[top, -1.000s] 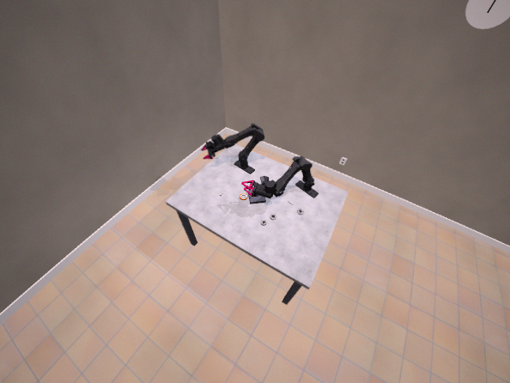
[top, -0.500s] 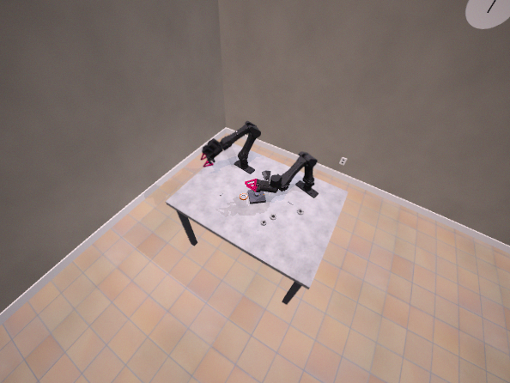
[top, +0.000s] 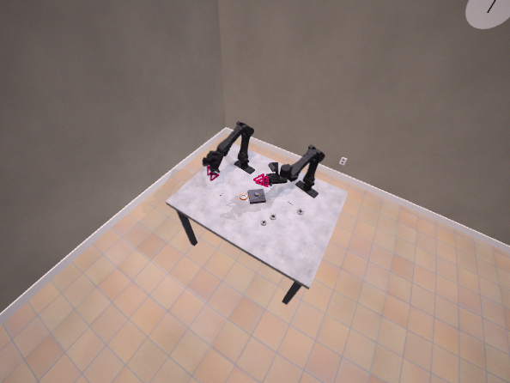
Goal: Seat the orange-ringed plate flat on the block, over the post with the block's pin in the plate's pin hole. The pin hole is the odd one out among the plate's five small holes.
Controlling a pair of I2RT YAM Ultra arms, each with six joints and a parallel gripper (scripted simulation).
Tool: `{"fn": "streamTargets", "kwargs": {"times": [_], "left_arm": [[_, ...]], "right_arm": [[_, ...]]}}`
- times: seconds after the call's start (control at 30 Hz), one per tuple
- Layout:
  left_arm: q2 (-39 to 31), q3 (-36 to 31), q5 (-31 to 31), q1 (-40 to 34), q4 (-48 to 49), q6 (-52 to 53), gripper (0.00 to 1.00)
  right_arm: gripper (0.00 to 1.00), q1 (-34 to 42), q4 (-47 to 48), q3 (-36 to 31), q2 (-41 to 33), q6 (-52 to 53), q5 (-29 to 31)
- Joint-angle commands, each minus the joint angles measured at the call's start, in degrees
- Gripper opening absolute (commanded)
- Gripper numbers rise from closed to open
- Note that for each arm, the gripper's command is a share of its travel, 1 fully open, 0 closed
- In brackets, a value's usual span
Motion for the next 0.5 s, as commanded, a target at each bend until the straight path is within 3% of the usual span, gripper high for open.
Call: {"fn": "streamTargets", "kwargs": {"times": [0.0, 0.33, 0.47], "left_arm": [[-4.5, -0.5, -6.1, 1.4, -5.6, -7.5, 1.0], [-16.8, -4.8, -18.3, 3.0, -14.0, -22.3, 1.0], [-19.3, -4.8, -20.9, 2.0, -16.7, -25.2, 1.0]], "right_arm": [[0.8, 5.7, -5.8, 5.2, 2.4, 10.2, -1.1], [0.8, 23.6, -18.9, 15.3, 12.9, 31.7, -1.6], [0.8, 27.3, -22.0, 18.1, 15.6, 36.6, -1.0]]}}
